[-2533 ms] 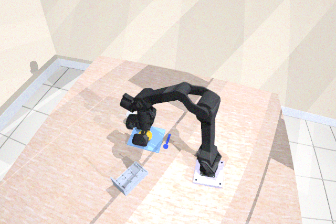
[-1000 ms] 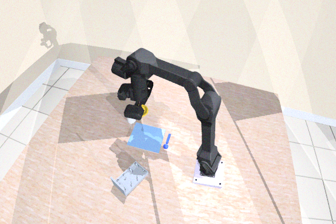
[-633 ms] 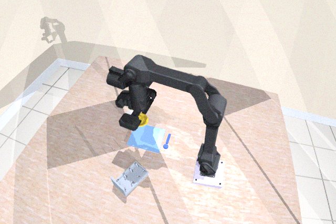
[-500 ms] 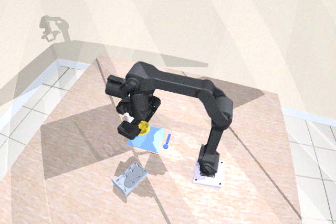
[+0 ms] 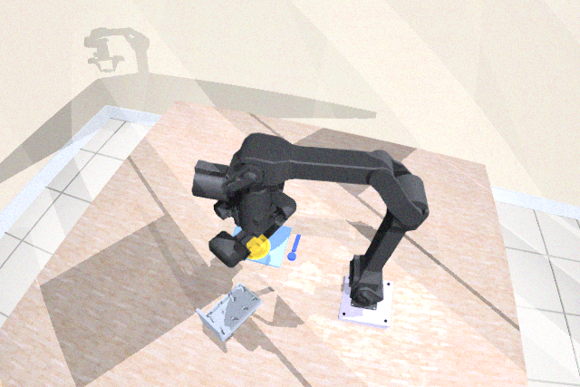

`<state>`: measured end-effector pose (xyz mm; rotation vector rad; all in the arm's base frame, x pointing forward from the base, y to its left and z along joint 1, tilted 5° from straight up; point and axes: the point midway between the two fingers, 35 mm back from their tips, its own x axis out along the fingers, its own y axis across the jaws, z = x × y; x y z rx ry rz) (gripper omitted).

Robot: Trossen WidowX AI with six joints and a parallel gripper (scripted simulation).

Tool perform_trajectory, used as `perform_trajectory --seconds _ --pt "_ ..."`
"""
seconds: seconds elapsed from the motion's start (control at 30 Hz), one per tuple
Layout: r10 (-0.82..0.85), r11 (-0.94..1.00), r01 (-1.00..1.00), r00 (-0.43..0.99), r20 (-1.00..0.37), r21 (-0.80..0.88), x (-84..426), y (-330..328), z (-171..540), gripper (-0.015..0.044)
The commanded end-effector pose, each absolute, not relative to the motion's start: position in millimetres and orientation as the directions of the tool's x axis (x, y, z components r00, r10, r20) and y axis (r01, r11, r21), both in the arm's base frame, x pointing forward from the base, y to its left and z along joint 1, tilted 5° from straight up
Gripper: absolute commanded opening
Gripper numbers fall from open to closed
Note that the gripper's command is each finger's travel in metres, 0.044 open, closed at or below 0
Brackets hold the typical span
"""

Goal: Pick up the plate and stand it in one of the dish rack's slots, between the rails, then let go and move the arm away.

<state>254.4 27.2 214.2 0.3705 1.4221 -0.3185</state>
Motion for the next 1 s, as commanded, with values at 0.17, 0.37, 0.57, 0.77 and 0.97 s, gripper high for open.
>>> perform_trajectory --seconds 0.17,0.37,0.57,0.77,0.97 --pt "0.124 0.879 0.428 0.217 -0.968 0.208 289.8 36.5 188.3 0.0" --pt "0.2 0.859 0.409 0.286 -0.937 0.308 312.4 40.7 172.5 0.0" --pt "0.271 0.851 0.348 0.353 -0.896 0.394 333.4 44.3 159.4 0.0" --pt "0.345 0.837 0.265 0.423 -0.838 0.478 353.8 46.7 146.9 0.0" --pt "0.412 0.82 0.17 0.487 -0.77 0.546 370.5 47.6 136.4 0.0"
